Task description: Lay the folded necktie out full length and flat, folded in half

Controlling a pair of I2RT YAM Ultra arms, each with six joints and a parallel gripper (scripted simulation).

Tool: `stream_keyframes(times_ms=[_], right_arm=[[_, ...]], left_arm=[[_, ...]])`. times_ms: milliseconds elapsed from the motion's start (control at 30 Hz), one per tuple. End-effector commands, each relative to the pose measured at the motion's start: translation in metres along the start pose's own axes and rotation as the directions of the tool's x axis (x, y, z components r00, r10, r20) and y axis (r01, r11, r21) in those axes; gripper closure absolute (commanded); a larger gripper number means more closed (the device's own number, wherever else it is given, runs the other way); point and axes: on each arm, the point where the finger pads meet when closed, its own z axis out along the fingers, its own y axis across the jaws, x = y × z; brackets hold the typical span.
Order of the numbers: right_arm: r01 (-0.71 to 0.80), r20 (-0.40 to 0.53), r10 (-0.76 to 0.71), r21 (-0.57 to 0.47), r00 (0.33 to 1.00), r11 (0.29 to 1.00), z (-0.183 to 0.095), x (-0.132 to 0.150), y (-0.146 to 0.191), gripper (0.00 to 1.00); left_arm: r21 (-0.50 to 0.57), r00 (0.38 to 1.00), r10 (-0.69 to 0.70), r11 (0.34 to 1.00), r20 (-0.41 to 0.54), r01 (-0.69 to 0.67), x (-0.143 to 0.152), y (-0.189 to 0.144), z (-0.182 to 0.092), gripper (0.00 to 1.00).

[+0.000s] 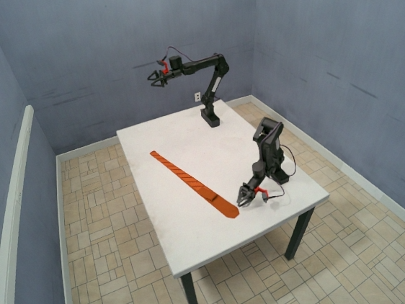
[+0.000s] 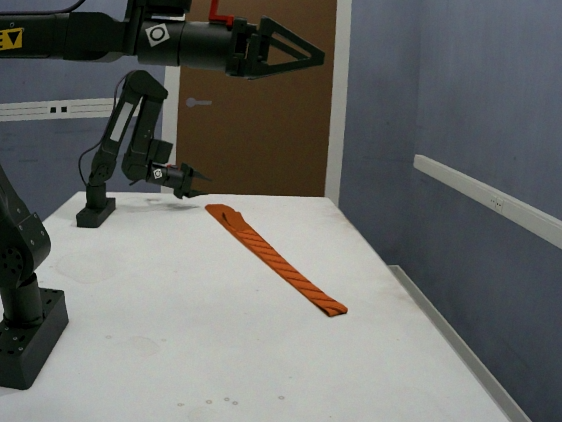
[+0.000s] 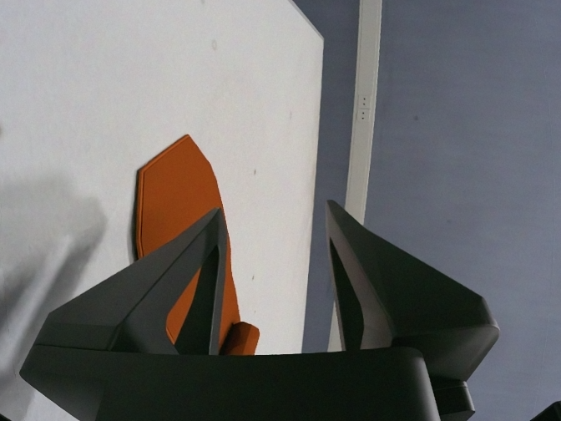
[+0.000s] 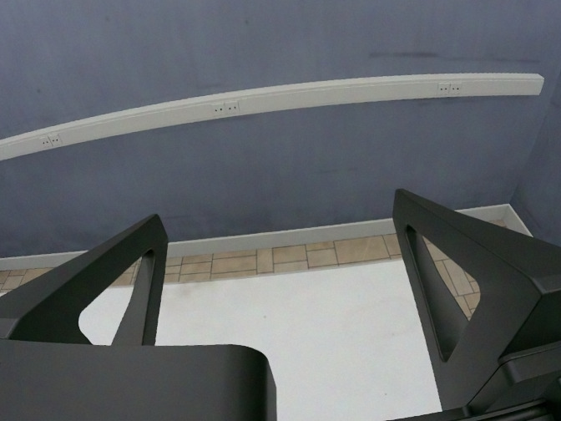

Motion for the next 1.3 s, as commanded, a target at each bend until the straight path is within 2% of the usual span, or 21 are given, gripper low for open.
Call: stream_keyframes(times_ms=[0,1267], right_arm=[[-0.010,0.075,0.010,-0.007,0.997,1.000,-0.010,-0.032,-0.001,0.00],[-0.010,0.075,0.010,-0.007,0.997,1.000,-0.010,-0.032,-0.001,0.00]], left_arm=[[0.078,1.000,0.015,0.997,-0.001,-0.015,-0.004,-0.007,-0.005,0.57],[0.078,1.000,0.015,0.997,-0.001,-0.015,-0.026,-0.008,-0.003,0.57]])
